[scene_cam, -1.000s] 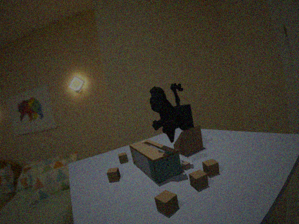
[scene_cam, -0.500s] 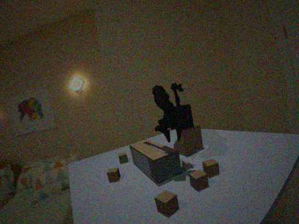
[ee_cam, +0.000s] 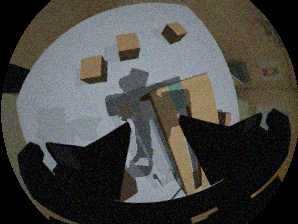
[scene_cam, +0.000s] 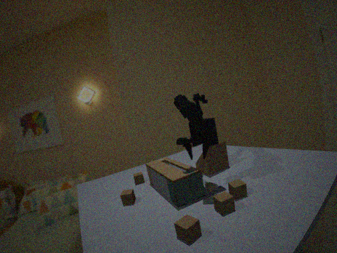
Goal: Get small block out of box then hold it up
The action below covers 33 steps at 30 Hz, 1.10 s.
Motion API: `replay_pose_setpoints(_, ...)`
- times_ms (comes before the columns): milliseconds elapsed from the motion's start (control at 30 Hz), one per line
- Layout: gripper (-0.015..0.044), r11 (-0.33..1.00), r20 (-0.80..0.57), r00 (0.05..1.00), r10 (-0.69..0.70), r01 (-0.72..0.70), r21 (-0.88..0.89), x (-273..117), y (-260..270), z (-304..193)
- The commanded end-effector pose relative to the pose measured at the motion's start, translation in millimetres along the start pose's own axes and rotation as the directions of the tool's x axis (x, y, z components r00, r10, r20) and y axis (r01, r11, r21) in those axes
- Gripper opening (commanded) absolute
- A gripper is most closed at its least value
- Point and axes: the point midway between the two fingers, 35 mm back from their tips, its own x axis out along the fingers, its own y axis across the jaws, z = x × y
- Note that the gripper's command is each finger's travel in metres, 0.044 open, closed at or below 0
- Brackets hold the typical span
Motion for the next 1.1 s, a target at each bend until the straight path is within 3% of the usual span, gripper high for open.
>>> replay_pose_setpoints(0, 0.0285, 0.557, -0.091, 0.990, -0.112, -0.013, -0.830, 6.3, 19.6, 6.4)
replay_pose_setpoints(233, 0.0285, 0.175, -0.106, 0.981, -0.161, -0.077, -0.982, 4.6, 24.6, 9.5)
replay_pose_setpoints(467, 0.0285, -0.222, -0.115, 0.973, -0.200, -0.159, -0.962, 3.1, 28.5, 11.9)
replay_pose_setpoints(1067, 0.0285, -0.251, -0.115, 0.972, -0.203, -0.166, -0.954, 3.0, 28.8, 12.1)
